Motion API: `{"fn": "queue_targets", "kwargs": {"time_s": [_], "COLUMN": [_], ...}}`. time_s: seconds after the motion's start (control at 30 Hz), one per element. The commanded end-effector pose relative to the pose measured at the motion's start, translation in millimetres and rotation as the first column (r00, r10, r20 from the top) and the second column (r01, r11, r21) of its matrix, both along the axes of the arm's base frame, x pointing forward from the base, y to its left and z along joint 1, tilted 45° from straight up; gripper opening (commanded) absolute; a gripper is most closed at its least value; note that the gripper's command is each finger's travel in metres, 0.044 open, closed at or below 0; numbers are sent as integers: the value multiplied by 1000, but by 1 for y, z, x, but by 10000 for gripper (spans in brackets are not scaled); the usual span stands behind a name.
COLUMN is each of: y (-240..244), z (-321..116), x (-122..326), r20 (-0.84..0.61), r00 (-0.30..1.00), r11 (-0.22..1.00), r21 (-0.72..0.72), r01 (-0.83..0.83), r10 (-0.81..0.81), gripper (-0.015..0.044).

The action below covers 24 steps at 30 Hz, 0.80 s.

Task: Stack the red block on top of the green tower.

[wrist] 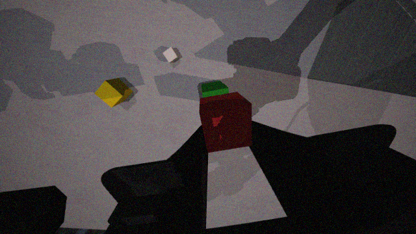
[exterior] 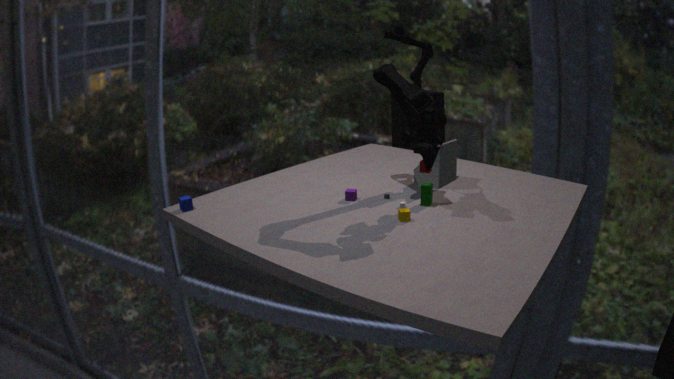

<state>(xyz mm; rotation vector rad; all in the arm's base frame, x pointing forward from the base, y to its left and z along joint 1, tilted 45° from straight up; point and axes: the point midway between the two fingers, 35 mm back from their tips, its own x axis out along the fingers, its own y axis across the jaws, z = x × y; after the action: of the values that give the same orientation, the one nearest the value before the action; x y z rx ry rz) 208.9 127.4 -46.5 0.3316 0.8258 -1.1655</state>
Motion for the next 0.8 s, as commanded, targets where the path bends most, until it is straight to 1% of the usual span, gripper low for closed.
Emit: {"fn": "queue_targets", "kwargs": {"time_s": [0.0,0.17,0.37,0.77], "y": [-7,-11,-27,-28], "z": [-13,-18,-35,-35], "x": [-1,-1,3,3], "r20": [-4,-4,-3,-3], "r00": [1000,1000,1000,1000], "r11": [1000,1000,1000,1000], "r21": [-10,-10,-11,-11], "r01": [-5,-5,-5,-5], "r10": [5,5,5,5], "gripper": [0,0,0,0]}}
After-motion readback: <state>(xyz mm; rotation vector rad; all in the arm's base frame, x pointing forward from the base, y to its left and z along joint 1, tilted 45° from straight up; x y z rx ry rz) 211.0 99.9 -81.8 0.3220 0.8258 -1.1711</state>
